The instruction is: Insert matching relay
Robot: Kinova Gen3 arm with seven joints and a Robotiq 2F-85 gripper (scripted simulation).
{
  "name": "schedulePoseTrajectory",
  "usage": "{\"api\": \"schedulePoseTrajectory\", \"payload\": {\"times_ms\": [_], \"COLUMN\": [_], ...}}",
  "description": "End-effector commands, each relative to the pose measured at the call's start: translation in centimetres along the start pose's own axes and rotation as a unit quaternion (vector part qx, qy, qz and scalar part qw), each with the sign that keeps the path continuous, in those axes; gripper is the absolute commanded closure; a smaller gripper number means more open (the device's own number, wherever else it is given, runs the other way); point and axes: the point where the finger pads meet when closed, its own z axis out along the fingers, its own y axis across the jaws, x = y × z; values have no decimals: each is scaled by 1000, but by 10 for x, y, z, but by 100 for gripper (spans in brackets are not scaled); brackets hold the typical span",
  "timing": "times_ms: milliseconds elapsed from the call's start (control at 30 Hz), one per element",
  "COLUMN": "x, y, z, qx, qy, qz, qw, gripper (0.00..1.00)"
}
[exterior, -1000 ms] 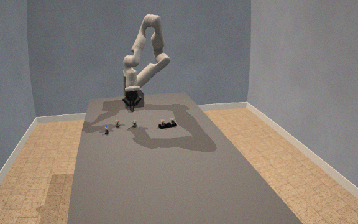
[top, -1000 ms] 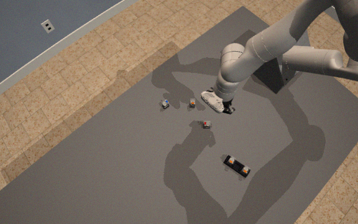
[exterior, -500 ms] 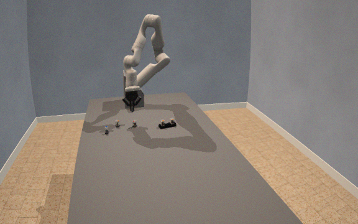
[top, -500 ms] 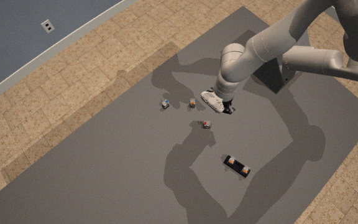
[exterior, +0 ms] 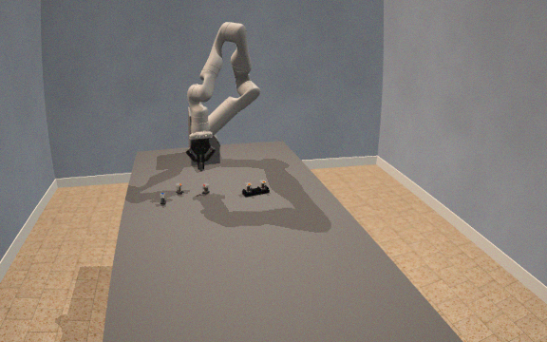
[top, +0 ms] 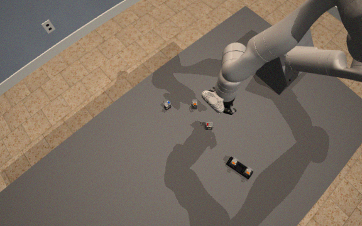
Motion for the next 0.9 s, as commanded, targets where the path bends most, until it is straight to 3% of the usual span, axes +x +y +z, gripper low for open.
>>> {"api": "schedulePoseTrajectory", "payload": {"times_ms": [0, 167, 233, 467, 567, 700, 733, 867], "x": [4, 16, 16, 33, 37, 38, 38, 38], "y": [10, 41, 41, 86, 95, 98, 98, 98], "z": [0, -2, -2, -8, -10, -11, -11, -11], "qx": [-1, -1, -1, -2, -2, -2, -2, -2], "qy": [0, -1, -1, 1, 2, 3, 3, 3], "qz": [28, 145, 145, 303, 334, 344, 344, 344], "qw": [1000, 989, 989, 953, 942, 939, 939, 939], "gripper": [100, 100, 100, 100, 100, 100, 47, 47]}}
